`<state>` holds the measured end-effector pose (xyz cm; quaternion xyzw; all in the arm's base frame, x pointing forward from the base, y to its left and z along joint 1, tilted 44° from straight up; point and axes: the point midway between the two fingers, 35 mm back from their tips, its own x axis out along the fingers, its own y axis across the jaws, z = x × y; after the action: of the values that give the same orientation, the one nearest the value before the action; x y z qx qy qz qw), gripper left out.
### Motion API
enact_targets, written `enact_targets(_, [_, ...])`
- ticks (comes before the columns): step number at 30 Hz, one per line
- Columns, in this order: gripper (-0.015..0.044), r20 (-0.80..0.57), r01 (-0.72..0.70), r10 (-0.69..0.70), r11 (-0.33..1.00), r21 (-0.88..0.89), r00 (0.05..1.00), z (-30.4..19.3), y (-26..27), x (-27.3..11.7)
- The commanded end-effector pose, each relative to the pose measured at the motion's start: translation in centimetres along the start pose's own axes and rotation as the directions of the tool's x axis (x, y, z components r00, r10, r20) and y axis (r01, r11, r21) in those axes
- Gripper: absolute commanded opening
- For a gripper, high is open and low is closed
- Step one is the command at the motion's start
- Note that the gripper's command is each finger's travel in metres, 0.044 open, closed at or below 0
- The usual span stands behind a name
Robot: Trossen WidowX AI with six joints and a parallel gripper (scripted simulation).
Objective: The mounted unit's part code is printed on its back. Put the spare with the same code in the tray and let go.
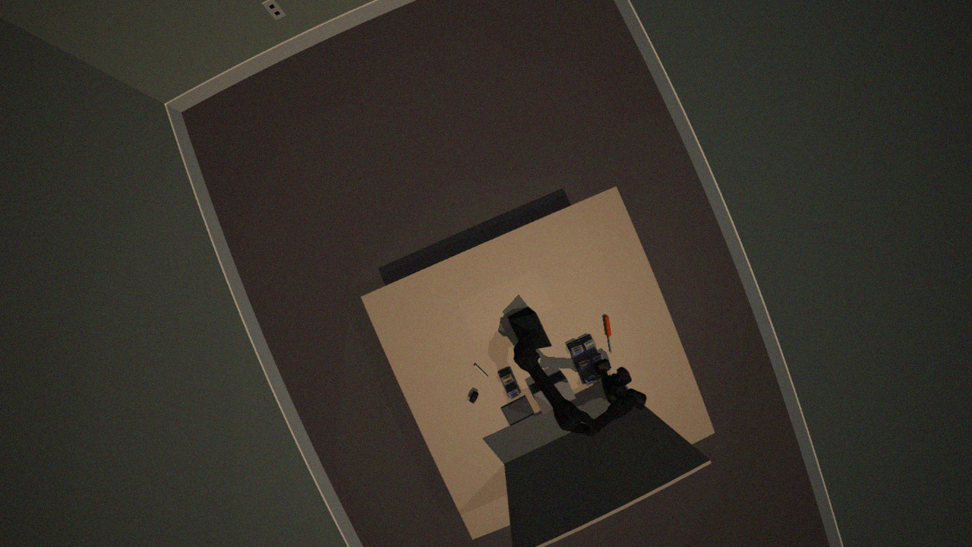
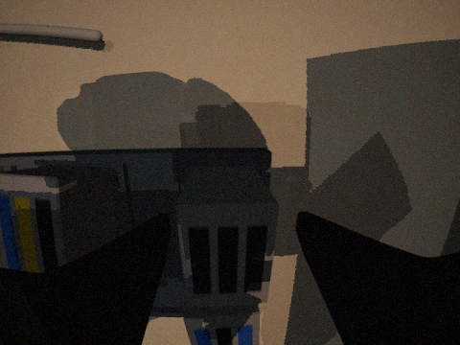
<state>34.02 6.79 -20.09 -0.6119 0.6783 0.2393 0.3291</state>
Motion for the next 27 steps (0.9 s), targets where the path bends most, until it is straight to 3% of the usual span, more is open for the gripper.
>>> enact_targets(1, [0.03, -0.009, -0.005, 0.005, 1.0, -0.011, 1.0, -0.19, 0.33, 0.82])
enact_targets(12, [0.03, -0.009, -0.005, 0.005, 1.0, -0.011, 1.0, -0.21, 0.35, 1.06])
enact_targets(16, [0.0195, -0.005, -0.005, 0.005, 1.0, -0.003, 1.0, -0.14, 0.28, 0.96])
enact_targets(26, [0.0128, -0.005, -0.005, 0.005, 1.0, -0.003, 1.0, -0.14, 0.28, 0.96])
enact_targets(27, [0.0102, -0.005, -0.005, 0.005, 1.0, -0.003, 1.0, -0.14, 0.28, 0.96])
